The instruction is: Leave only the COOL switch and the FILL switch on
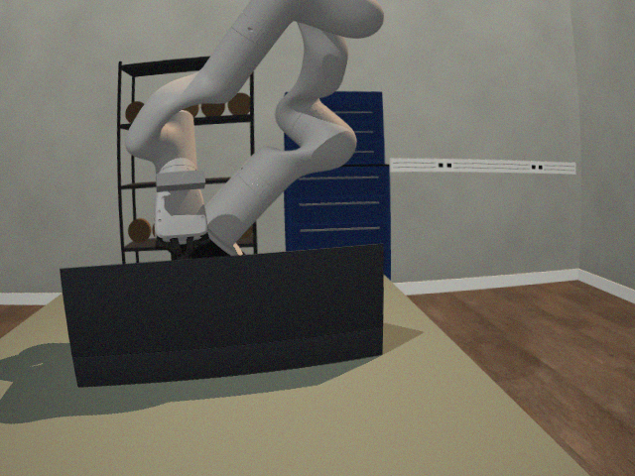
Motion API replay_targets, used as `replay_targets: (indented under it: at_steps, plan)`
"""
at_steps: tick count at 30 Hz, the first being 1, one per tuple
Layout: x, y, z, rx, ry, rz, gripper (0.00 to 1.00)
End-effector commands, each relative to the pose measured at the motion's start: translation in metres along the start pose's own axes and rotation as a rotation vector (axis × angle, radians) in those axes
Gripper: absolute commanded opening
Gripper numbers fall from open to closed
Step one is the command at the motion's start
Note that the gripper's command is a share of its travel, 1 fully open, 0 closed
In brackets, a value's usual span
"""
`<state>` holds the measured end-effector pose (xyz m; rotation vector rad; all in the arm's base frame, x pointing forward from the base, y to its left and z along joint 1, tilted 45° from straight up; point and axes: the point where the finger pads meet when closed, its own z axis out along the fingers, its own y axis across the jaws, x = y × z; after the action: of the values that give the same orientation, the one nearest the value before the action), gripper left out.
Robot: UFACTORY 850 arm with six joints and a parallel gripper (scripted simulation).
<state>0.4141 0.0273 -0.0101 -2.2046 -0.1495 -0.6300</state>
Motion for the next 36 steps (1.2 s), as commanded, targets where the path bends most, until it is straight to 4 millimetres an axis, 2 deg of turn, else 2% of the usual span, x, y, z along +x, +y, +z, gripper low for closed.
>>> replay_targets:
  at_steps: [1, 9, 19, 23, 28, 30, 36]
  plan:
    - [-0.001, 0.0, 0.0, -0.001, 0.001, -0.001, 0.0]
    - [-0.011, 0.0, 0.0, -0.001, 0.001, -0.001, 0.0]
    - [-0.012, 0.0, -0.005, -0.001, 0.001, -0.001, 0.0]
    - [-0.012, 0.0, -0.021, -0.001, 0.001, -0.001, 0.0]
    - [-0.012, 0.0, -0.055, -0.001, 0.001, -0.001, 0.0]
    - [-0.012, 0.0, -0.055, -0.001, 0.001, -0.001, 0.0]
    - [-0.012, 0.0, -0.095, -0.001, 0.001, -0.001, 0.0]
